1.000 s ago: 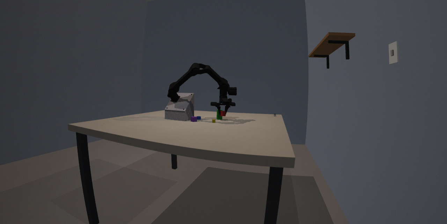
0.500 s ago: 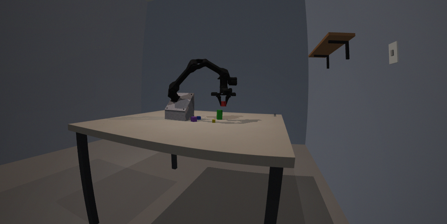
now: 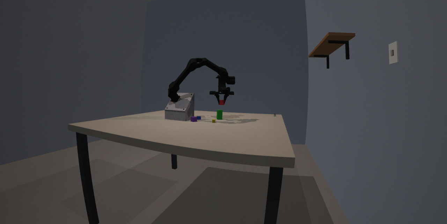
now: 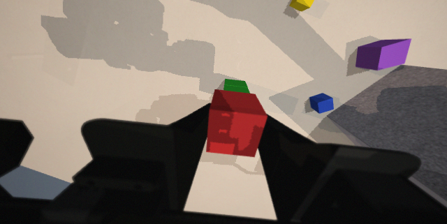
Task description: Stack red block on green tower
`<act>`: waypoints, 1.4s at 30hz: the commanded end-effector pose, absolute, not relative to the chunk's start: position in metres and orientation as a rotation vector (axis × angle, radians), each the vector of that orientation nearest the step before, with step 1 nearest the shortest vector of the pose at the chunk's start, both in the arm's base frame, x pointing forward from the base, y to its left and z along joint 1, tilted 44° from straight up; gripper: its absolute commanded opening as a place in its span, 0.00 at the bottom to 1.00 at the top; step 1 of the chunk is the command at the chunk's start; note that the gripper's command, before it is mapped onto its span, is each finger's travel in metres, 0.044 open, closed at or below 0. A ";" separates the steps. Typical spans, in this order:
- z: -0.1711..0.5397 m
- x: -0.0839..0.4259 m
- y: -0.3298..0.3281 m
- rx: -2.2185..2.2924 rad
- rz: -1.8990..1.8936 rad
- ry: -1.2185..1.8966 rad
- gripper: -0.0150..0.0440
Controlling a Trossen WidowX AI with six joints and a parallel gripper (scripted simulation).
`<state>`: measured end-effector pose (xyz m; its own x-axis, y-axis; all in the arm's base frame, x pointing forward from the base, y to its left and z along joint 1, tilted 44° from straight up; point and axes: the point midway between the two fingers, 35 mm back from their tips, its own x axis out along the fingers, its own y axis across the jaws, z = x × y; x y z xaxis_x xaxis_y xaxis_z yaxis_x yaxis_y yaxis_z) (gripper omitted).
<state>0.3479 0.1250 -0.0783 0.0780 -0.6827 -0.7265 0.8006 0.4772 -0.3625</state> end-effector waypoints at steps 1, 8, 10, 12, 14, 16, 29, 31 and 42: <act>-0.088 0.328 0.134 0.143 -1.114 0.999 0.25; -0.095 0.329 0.124 0.143 -1.114 0.998 0.25; -0.095 0.329 0.123 0.143 -1.114 0.998 0.25; -0.097 0.330 0.121 0.143 -1.114 0.998 0.25; -0.103 0.330 0.116 0.143 -1.114 0.998 0.25; -0.110 0.331 0.109 0.142 -1.115 0.998 0.25; -0.117 0.332 0.102 0.142 -1.115 0.997 0.25; -0.117 0.332 0.102 0.142 -1.115 0.997 0.25; -0.118 0.332 0.101 0.142 -1.115 0.997 0.25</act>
<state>0.3312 0.1022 -0.1174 0.0727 -0.6796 -0.7300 0.8003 0.4765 -0.3639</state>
